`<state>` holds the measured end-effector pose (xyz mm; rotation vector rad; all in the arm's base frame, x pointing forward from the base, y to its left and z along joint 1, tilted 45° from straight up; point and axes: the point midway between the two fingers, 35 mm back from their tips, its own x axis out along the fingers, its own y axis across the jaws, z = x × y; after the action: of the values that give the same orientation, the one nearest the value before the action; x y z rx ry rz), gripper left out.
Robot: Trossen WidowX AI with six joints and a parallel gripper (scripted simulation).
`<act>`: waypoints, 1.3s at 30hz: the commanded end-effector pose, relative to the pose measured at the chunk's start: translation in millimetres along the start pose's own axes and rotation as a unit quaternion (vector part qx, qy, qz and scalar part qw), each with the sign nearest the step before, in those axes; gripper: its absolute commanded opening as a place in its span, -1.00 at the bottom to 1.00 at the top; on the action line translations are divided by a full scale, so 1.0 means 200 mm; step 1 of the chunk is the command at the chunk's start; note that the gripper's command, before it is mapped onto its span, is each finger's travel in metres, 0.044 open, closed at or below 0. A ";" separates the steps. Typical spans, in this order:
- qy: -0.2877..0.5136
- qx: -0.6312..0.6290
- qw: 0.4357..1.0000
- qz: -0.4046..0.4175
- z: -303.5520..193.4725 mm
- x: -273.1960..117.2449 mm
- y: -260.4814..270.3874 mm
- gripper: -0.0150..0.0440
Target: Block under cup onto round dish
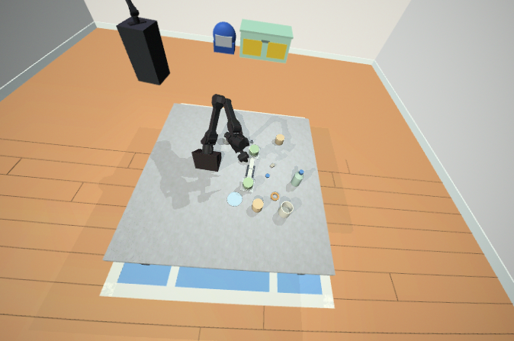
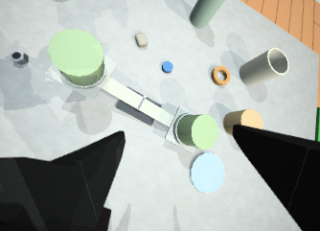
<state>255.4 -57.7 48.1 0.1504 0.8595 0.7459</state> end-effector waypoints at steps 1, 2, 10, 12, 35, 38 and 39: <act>0.027 -0.060 0.998 0.017 0.01 0.07 -0.08 1.00; 0.031 -0.070 0.997 0.021 0.01 0.08 -0.09 1.00; 0.067 -0.163 0.983 0.054 -0.01 0.19 -0.19 1.00; 0.076 -0.189 0.977 0.064 -0.02 0.22 -0.21 1.00; 0.119 -0.468 0.850 0.211 -0.20 0.60 -0.43 1.00; 0.119 -0.468 0.850 0.211 -0.20 0.60 -0.43 1.00; 0.119 -0.468 0.850 0.211 -0.20 0.60 -0.43 1.00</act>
<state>318.9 -48.8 -86.6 -0.6337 0.6244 1.5315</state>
